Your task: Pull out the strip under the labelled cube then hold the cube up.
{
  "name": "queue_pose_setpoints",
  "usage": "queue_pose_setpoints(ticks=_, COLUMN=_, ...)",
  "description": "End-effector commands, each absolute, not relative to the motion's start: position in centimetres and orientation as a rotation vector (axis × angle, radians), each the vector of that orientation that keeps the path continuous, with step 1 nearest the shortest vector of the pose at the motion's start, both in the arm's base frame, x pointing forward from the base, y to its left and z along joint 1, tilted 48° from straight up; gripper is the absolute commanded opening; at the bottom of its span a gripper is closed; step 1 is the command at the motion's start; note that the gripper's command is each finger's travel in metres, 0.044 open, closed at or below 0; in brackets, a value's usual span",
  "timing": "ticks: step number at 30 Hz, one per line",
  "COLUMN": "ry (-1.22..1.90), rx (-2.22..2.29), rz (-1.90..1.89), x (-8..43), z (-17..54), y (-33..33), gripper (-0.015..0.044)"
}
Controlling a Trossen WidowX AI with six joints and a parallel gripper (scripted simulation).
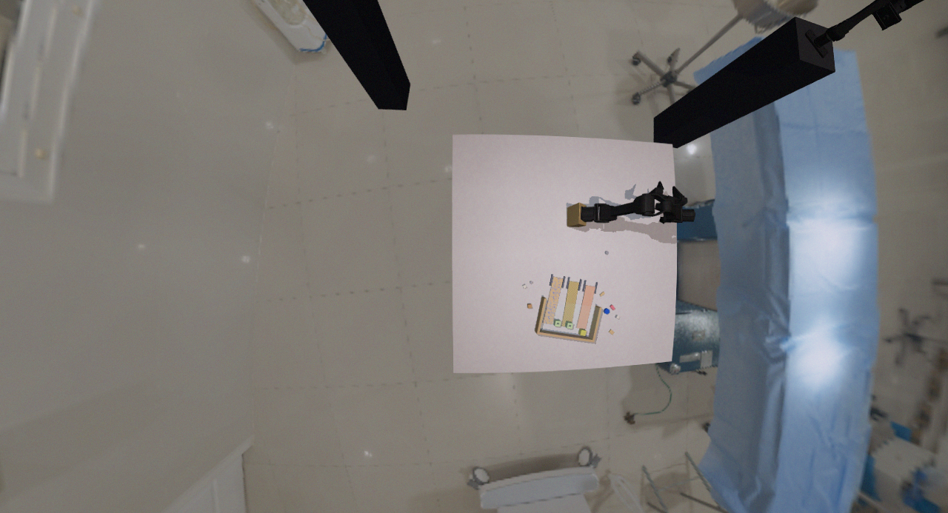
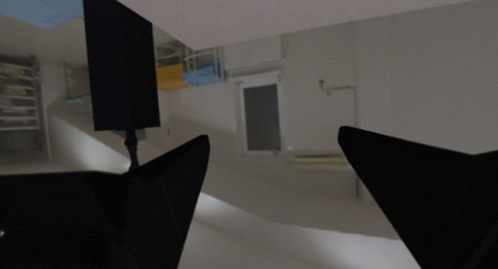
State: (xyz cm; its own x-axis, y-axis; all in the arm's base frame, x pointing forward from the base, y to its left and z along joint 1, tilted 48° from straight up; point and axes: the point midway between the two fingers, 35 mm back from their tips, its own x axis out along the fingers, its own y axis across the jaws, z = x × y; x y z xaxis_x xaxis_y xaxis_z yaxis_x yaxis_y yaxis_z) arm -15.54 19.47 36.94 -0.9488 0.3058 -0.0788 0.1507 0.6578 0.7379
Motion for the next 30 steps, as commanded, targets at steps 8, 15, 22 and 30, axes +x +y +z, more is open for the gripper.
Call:
queue_pose_setpoints(ticks=8, ry=2.323, rx=0.694, rz=1.258, x=-7.8, z=33.1, y=26.8, gripper=0.0400)
queue_pose_setpoints(ticks=15, ry=1.993, rx=0.930, rz=1.174, x=2.1, z=28.8, y=30.1, gripper=0.0400)
queue_pose_setpoints(ticks=22, ry=1.661, rx=1.024, rz=1.125, x=11.6, z=24.7, y=29.6, gripper=0.0400)
queue_pose_setpoints(ticks=30, ry=1.243, rx=1.041, rz=0.965, x=23.4, z=18.9, y=23.4, gripper=0.0400)
